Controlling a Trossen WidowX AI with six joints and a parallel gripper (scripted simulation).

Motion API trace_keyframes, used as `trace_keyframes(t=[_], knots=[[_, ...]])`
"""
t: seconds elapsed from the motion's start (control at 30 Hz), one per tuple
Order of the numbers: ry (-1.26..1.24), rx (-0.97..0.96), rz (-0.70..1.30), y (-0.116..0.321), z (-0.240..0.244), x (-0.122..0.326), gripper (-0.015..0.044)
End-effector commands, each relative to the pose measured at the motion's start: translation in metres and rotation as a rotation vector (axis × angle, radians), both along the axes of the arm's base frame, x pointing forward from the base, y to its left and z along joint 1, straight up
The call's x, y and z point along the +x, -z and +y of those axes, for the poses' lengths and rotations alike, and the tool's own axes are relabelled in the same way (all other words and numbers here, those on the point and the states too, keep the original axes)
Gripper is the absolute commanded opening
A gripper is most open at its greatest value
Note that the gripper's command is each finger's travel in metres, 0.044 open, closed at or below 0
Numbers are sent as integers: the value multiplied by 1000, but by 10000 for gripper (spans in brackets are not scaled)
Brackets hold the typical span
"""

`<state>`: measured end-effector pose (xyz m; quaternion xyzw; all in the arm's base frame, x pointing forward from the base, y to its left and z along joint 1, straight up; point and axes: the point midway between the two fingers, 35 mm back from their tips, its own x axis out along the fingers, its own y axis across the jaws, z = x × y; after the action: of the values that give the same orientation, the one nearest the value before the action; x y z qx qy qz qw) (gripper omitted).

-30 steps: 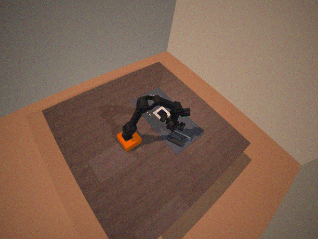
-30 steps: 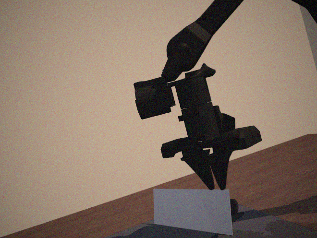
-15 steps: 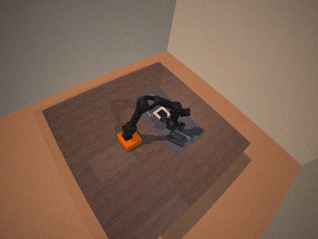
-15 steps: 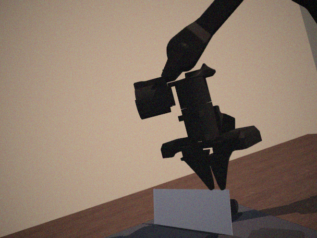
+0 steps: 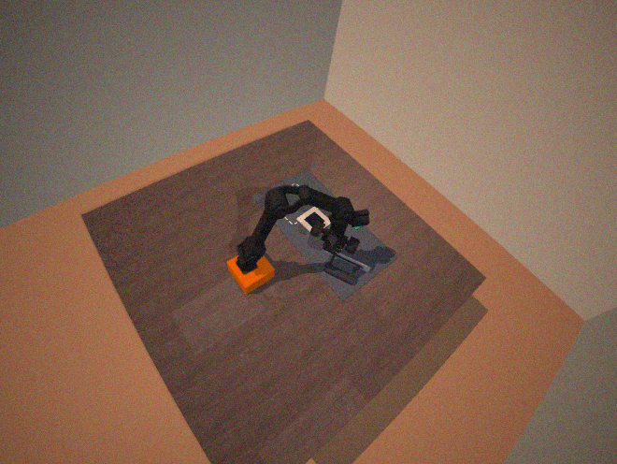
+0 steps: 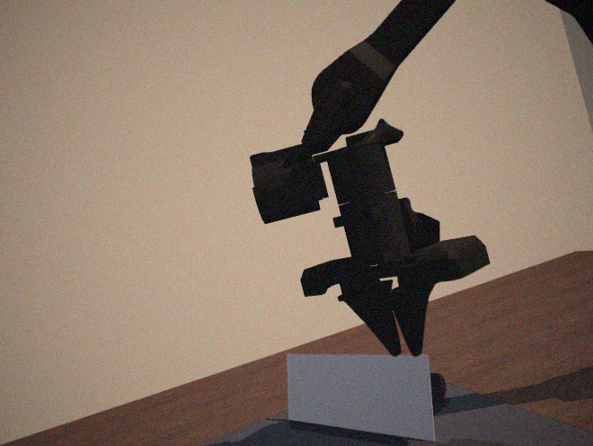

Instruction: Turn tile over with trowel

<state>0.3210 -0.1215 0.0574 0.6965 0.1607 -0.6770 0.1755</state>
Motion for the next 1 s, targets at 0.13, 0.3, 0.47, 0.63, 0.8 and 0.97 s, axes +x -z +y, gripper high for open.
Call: trace_keyframes(t=[0.13,0.3,0.47,0.63,0.8,0.97], knots=[[4,0,-4,2,0,2,100],[4,0,-4,2,0,2,100],[4,0,-4,2,0,2,100],[4,0,-4,2,0,2,100],[4,0,-4,2,0,2,100],[1,0,-2,-1,2,6,100]])
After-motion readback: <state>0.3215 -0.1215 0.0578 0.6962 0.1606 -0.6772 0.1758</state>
